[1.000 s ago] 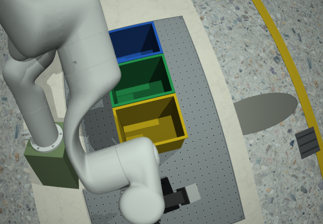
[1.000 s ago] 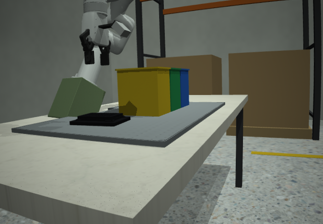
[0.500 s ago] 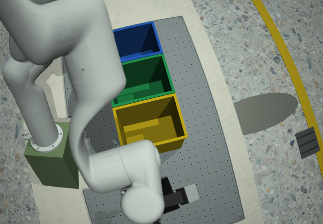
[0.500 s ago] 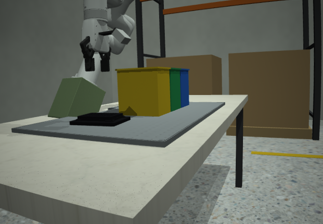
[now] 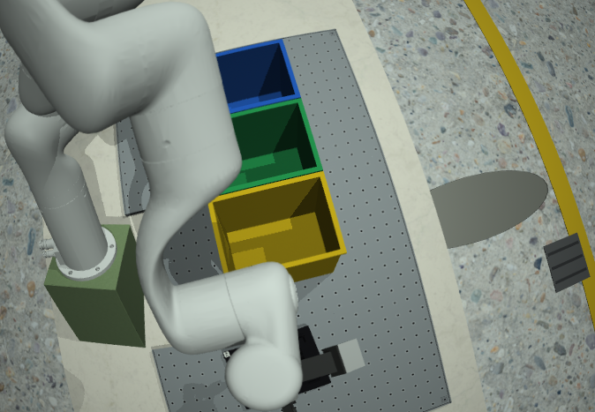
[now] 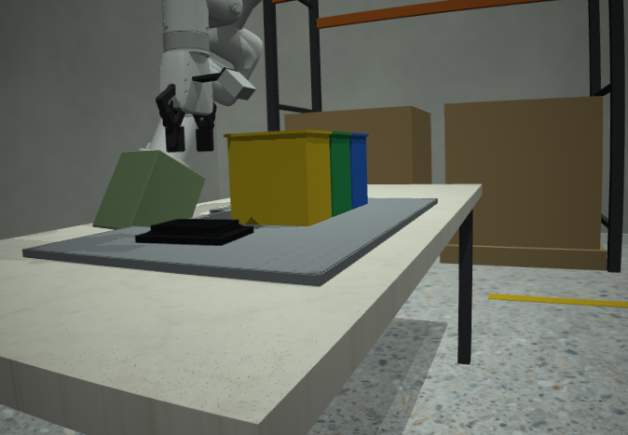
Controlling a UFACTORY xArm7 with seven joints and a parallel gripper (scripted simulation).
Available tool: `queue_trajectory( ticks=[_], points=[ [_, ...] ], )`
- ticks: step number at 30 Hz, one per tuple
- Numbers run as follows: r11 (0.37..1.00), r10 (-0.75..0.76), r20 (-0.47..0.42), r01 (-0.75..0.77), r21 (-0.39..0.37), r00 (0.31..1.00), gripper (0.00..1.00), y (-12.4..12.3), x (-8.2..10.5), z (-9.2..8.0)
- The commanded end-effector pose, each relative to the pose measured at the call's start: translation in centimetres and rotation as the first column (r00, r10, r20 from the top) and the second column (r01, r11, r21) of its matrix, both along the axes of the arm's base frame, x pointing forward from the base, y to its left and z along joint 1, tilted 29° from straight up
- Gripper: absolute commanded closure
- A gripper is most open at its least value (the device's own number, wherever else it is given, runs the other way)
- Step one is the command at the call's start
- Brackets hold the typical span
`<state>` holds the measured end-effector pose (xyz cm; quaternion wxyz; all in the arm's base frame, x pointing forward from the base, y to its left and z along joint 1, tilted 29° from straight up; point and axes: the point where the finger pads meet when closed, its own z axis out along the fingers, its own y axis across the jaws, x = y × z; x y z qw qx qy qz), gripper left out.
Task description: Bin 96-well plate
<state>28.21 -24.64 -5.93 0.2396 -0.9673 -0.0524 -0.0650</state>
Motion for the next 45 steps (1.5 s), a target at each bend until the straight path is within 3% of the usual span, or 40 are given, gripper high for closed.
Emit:
queue_trajectory(
  ticks=[1,45],
  points=[
    [1.0,-0.002,0.002,0.002,-0.003,1.0,0.0,0.1,0.1,-0.5],
    [1.0,-0.002,0.002,0.002,-0.003,1.0,0.0,3.1,0.8,-6.1]
  ],
)
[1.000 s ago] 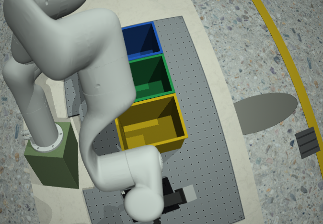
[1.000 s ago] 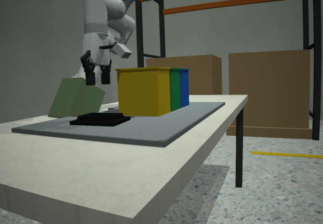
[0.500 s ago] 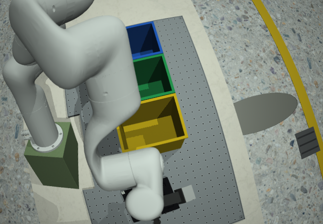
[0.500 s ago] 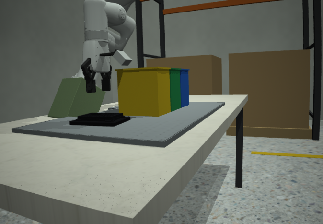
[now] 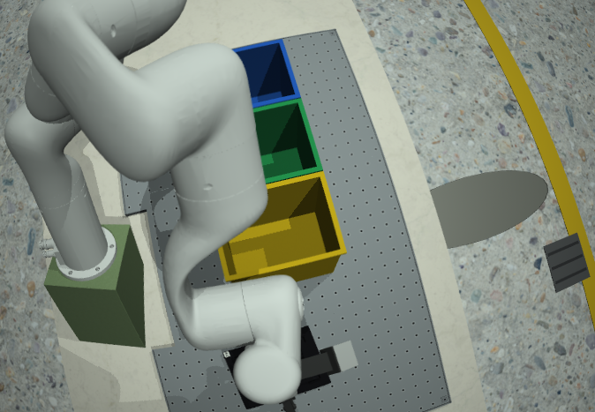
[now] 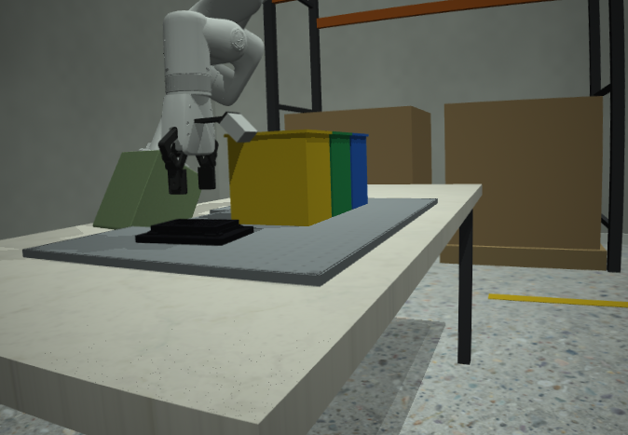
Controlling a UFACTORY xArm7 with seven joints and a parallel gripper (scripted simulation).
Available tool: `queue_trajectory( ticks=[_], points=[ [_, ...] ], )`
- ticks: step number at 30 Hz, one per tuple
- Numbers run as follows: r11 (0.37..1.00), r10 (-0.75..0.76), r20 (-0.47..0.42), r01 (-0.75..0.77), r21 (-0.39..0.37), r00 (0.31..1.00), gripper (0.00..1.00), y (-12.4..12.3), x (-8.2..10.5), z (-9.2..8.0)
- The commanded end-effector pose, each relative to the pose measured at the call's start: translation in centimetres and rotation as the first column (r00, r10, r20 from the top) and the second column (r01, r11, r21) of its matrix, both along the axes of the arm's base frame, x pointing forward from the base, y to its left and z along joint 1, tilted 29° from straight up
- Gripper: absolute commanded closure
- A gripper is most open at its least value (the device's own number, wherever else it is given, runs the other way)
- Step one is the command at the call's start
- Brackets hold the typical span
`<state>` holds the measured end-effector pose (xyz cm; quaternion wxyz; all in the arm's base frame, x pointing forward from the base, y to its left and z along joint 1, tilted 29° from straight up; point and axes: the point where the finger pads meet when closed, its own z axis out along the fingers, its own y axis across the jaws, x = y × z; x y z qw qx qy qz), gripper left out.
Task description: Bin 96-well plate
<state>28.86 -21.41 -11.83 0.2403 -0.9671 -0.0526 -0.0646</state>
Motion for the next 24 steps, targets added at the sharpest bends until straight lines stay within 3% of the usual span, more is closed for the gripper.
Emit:
queue_trajectory(
  ticks=[1,24],
  points=[
    [1.0,-0.002,0.003,0.002,-0.005,1.0,0.0,0.0,0.1,-0.4],
    [1.0,-0.002,0.003,0.002,-0.005,1.0,0.0,1.5,0.5,-3.3]
  ],
)
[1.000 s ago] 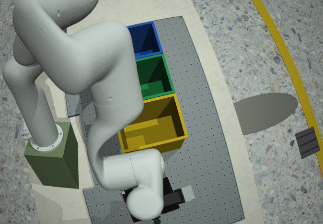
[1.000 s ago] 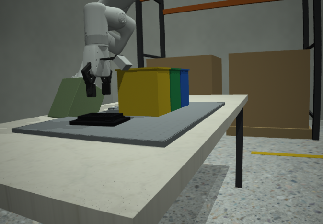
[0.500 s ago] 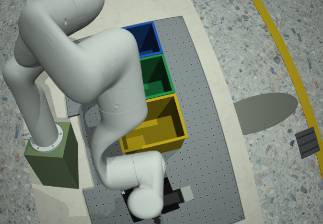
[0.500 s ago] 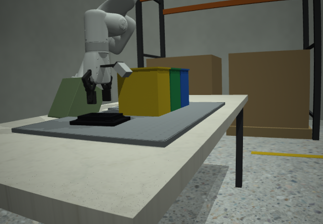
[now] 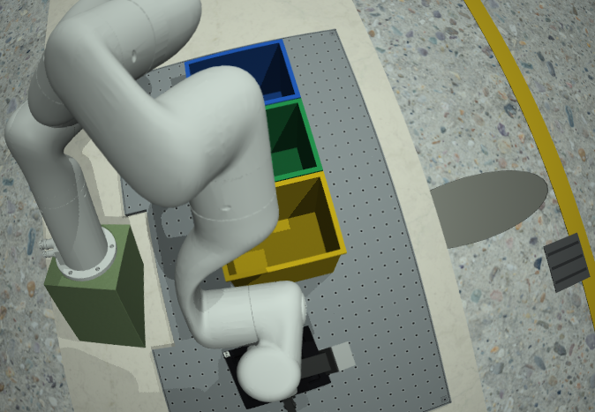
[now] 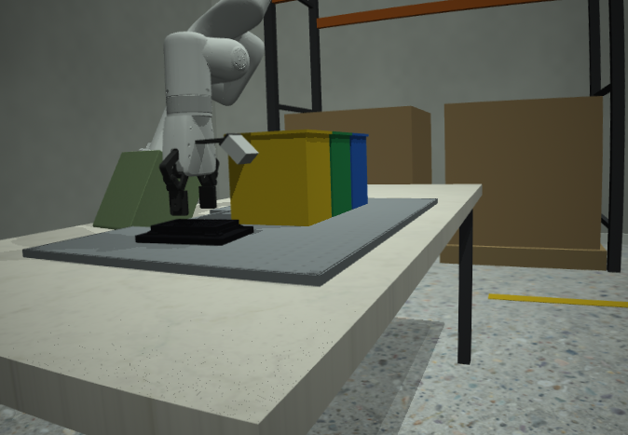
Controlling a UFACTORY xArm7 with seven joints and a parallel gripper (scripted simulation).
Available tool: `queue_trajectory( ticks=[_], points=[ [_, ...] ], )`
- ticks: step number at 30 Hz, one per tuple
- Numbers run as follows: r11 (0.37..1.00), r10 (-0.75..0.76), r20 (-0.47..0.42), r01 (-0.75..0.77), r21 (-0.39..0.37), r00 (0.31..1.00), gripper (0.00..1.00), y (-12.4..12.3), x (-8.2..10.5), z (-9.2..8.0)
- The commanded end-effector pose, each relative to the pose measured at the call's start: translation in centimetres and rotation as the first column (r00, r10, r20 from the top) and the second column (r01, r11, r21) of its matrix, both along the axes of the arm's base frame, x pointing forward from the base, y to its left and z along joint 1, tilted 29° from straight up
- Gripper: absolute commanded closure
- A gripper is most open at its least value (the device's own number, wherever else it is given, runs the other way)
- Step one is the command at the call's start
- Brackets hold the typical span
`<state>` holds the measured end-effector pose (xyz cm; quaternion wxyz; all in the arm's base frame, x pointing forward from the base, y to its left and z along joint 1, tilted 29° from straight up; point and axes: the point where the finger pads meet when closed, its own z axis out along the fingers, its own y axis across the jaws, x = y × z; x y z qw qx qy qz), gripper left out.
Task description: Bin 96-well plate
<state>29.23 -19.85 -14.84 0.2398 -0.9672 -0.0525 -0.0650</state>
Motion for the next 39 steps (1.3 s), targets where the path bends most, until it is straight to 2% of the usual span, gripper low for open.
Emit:
queue_trajectory(
  ticks=[1,13,39],
  points=[
    [1.0,-0.002,0.002,0.002,-0.004,1.0,0.0,0.0,0.1,-0.3],
    [1.0,-0.002,0.002,0.002,-0.004,1.0,0.0,0.0,0.1,-0.3],
    [1.0,-0.002,0.002,0.002,-0.004,1.0,0.0,0.7,0.3,-1.7]
  ],
)
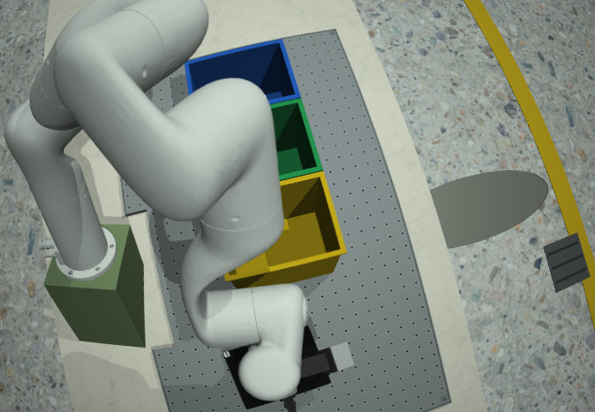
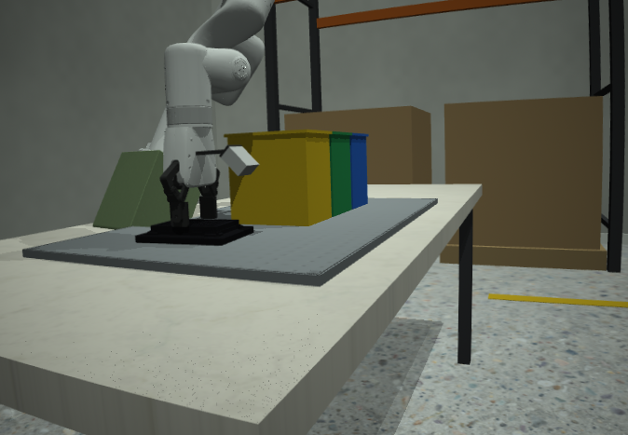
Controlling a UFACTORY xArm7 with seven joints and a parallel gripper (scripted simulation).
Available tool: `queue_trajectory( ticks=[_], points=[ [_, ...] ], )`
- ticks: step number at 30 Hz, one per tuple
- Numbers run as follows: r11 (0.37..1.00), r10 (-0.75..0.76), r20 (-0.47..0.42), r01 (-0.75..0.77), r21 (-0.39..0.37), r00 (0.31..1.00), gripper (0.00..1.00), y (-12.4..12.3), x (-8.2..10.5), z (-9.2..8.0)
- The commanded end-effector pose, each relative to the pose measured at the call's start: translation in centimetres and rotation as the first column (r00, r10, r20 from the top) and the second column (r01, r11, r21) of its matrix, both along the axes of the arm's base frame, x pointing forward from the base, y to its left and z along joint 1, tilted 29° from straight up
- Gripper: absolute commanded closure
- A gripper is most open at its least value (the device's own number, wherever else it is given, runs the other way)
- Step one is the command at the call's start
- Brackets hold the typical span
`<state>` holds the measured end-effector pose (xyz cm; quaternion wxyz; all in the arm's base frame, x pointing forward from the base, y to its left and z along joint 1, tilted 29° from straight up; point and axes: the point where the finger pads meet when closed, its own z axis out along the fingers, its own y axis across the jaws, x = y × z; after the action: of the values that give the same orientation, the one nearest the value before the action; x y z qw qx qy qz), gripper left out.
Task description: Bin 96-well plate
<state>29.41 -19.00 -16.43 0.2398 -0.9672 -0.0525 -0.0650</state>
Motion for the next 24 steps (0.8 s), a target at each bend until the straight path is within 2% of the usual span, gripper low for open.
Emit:
queue_trajectory(
  ticks=[1,24],
  points=[
    [1.0,-0.002,0.002,0.002,-0.004,1.0,0.0,-0.08,0.09,-0.18],
    [1.0,-0.002,0.002,0.002,-0.004,1.0,0.0,0.07,0.12,-0.48]
  ],
)
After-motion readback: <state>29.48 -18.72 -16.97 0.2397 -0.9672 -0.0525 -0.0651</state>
